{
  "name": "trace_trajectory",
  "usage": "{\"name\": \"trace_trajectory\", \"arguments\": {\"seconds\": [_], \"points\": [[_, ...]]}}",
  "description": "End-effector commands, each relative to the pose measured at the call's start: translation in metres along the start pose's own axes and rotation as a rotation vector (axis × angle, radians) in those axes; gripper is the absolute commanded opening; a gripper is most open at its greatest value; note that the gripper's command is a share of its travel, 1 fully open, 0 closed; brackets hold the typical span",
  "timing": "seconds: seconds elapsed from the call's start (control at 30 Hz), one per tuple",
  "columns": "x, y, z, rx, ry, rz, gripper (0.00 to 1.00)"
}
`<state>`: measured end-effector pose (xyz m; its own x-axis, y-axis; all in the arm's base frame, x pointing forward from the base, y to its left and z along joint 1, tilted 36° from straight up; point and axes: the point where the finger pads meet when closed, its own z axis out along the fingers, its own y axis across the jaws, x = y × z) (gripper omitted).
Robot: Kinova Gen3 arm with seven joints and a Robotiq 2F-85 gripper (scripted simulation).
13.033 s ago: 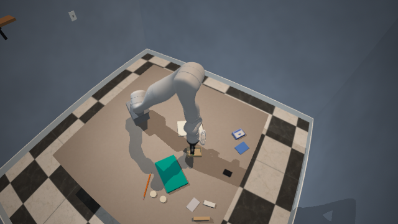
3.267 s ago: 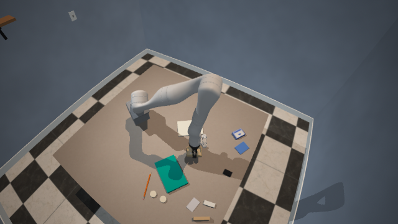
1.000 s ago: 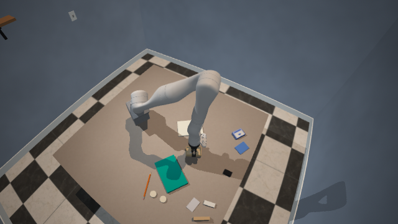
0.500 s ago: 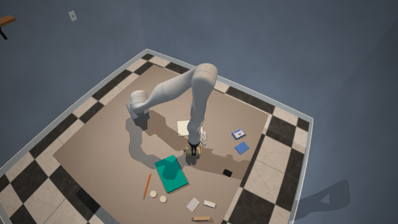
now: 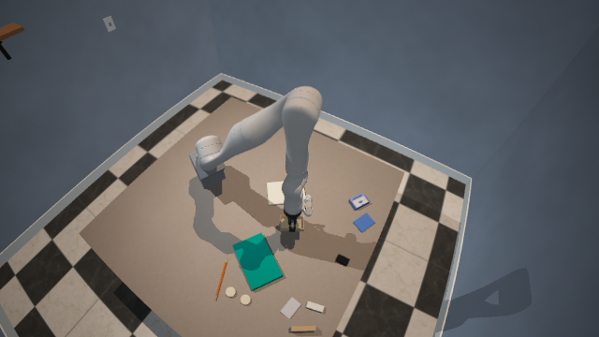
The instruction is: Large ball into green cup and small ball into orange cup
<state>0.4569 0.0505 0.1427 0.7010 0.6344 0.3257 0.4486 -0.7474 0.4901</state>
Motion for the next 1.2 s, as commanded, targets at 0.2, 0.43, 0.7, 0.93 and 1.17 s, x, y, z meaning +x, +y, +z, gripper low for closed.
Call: {"name": "trace_trajectory", "arguments": {"seconds": [0.2, 0.43, 0.7, 0.93, 1.17], "points": [[0.0041, -0.0039, -0.0074, 0.005, 0.010, -0.007, 0.72], [0.0041, -0.0039, -0.0079, 0.005, 0.010, -0.007, 0.72], [0.0041, -0.0039, -0.0079, 0.005, 0.010, -0.007, 0.72], [0.0041, -0.0039, -0.0079, 0.005, 0.010, -0.007, 0.72], [0.0041, -0.0039, -0.0079, 0.005, 0.010, -0.007, 0.72]]}}
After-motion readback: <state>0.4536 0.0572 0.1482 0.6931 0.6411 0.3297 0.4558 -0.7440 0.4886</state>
